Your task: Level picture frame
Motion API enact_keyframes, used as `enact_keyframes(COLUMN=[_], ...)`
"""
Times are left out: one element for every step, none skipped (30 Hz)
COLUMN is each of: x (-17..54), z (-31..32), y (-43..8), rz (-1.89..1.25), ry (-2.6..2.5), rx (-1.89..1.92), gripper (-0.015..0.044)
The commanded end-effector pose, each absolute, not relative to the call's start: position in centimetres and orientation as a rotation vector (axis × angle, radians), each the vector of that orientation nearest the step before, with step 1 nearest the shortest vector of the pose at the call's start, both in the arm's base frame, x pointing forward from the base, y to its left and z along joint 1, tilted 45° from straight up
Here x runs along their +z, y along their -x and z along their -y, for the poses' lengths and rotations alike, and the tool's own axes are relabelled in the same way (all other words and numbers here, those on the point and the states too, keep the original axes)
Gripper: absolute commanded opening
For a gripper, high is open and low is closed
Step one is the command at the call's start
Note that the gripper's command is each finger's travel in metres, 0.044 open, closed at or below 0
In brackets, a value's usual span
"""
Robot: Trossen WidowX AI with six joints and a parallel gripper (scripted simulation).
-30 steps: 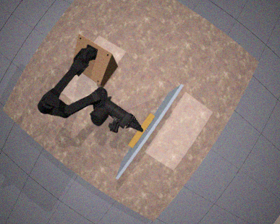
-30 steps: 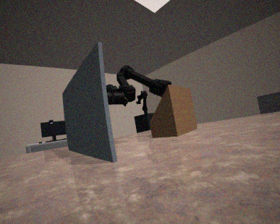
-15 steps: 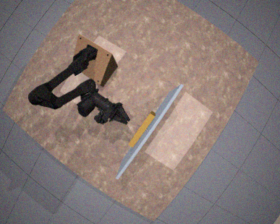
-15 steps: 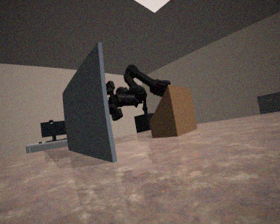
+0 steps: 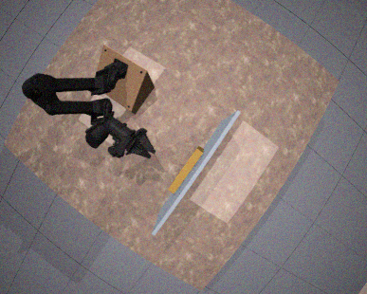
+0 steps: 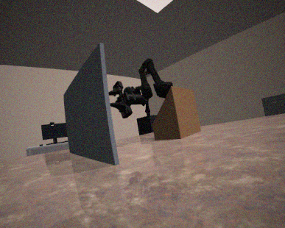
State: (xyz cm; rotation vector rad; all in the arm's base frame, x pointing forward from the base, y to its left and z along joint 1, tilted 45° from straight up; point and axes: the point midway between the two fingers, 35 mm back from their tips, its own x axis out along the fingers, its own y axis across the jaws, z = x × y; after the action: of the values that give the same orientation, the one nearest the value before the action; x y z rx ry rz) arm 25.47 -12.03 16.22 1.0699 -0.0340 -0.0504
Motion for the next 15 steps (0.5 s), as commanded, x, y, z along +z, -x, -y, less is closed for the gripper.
enact_keyframes(x=[16.6, 16.8, 16.9, 17.0, 17.0, 17.1, 17.1, 17.1, 17.1, 17.0, 16.9, 16.9, 16.8, 16.7, 16.7], z=[11.5, 11.3, 11.1, 10.9, 10.7, 10.5, 10.3, 10.1, 9.9, 9.7, 9.4, 9.2, 9.0, 8.9, 8.9], y=[-23.9, -23.5, -23.1, -22.7, -22.3, -21.9, -21.6, -21.2, -20.9, -20.5, -20.2, -19.9, -19.6, -19.5, -19.4], rz=[0.031, 0.03, 0.03, 0.029, 0.029, 0.029, 0.028, 0.028, 0.028, 0.028, 0.027, 0.027, 0.027, 0.027, 0.027], ry=[-1.073, -1.073, -1.074, -1.074, -1.075, -1.076, -1.076, -1.077, -1.079, -1.081, -1.084, -1.086, -1.088, -1.089, -1.089], rx=[-0.053, -0.053, -0.053, -0.053, -0.053, -0.053, -0.053, -0.053, -0.053, -0.053, -0.053, -0.053, -0.053, -0.053, -0.053], gripper=[0.026, 0.026, 0.026, 0.026, 0.026, 0.026, 0.026, 0.026, 0.026, 0.026, 0.026, 0.026, 0.026, 0.026, 0.026])
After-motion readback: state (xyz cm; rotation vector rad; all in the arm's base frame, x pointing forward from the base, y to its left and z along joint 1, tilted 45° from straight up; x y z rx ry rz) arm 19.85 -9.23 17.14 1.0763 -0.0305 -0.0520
